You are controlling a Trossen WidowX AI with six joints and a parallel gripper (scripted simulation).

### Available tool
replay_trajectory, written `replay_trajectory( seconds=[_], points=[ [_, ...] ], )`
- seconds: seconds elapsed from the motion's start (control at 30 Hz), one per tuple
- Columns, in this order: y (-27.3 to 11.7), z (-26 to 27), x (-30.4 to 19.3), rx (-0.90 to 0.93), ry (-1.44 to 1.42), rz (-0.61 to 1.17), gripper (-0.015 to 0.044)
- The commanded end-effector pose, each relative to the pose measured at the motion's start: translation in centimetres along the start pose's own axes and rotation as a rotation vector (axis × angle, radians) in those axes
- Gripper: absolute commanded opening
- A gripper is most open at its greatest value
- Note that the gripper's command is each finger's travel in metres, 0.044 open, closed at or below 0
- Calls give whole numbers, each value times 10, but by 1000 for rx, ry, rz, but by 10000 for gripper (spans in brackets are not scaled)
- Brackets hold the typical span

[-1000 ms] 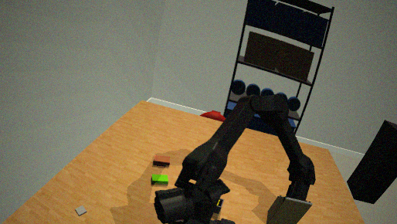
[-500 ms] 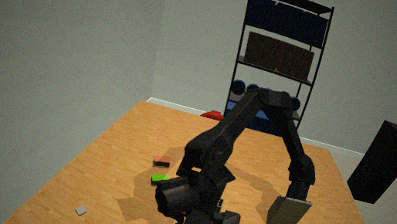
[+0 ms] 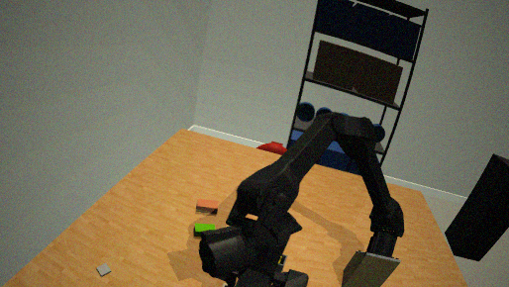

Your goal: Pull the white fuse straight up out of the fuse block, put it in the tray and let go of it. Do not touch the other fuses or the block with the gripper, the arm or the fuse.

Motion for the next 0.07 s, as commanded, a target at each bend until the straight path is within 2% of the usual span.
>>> replay_trajectory(
  seconds=[0.0,0.03],
  points=[
    [0,0,0,0,0,0,330],
    [0,0,0,0,0,0,330]
  ],
)
Point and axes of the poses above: the point midway between the two fingers, 35 mm back from their tips, its own y axis out along the fingers, its own z axis across the jaws, x = y × z, the point moved 6 cm from there along -y, back along the fingers, and after that the axes turned 1 degree about -y, right-handed, at the moved point
